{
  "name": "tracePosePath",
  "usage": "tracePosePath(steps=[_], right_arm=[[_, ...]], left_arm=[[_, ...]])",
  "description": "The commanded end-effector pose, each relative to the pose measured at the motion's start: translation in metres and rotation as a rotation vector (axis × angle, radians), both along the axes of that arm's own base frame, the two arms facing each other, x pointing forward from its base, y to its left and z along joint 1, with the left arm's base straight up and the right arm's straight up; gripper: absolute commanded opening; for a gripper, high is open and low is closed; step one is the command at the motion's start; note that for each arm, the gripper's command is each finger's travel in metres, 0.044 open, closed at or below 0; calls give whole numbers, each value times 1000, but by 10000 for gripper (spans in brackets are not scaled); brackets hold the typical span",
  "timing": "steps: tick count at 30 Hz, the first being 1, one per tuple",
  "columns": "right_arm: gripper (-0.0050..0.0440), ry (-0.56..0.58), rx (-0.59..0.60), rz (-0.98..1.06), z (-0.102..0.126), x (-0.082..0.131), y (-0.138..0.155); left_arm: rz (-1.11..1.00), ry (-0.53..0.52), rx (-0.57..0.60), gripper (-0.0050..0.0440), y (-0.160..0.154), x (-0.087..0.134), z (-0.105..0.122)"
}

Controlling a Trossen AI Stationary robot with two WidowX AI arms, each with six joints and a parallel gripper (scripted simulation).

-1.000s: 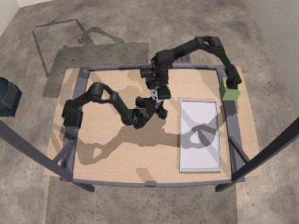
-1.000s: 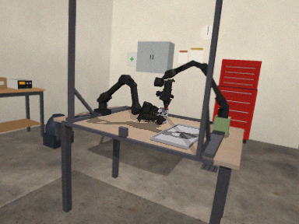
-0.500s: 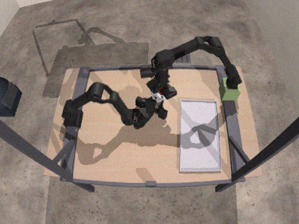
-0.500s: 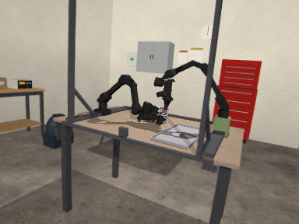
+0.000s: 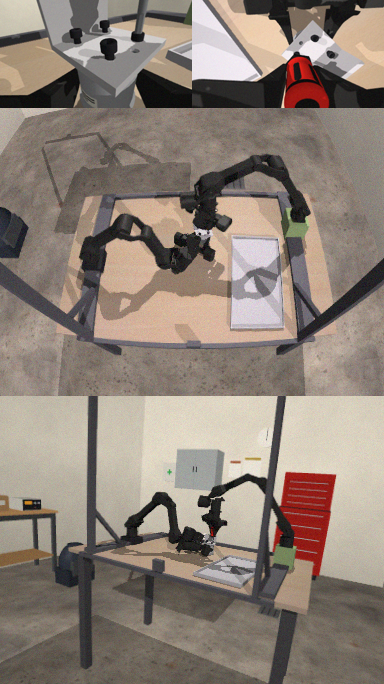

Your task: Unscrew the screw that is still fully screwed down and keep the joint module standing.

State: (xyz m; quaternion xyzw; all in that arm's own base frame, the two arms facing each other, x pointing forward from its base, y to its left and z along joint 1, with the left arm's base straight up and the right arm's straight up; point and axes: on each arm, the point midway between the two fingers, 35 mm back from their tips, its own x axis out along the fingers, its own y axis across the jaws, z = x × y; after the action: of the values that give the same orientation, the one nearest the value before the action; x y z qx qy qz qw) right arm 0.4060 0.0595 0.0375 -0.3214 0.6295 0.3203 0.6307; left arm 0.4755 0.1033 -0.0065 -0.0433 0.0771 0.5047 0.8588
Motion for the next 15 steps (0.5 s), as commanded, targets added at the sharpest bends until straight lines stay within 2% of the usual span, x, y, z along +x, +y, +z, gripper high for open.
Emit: tracePosePath(steps=[1,4,9,15], right_arm=[[130,-11,-4,170,5,1,-1],[130,-11,-5,294,5,1,-1],[130,-11,-5,293,5,1,-1],[130,-14,-8,541,6,1,-1]], left_arm=[[3,-28,-1,245,2,4,11],[3,-28,-1,245,2,4,11],[3,-28,-1,245,2,4,11],[3,-28,-1,245,2,4,11]])
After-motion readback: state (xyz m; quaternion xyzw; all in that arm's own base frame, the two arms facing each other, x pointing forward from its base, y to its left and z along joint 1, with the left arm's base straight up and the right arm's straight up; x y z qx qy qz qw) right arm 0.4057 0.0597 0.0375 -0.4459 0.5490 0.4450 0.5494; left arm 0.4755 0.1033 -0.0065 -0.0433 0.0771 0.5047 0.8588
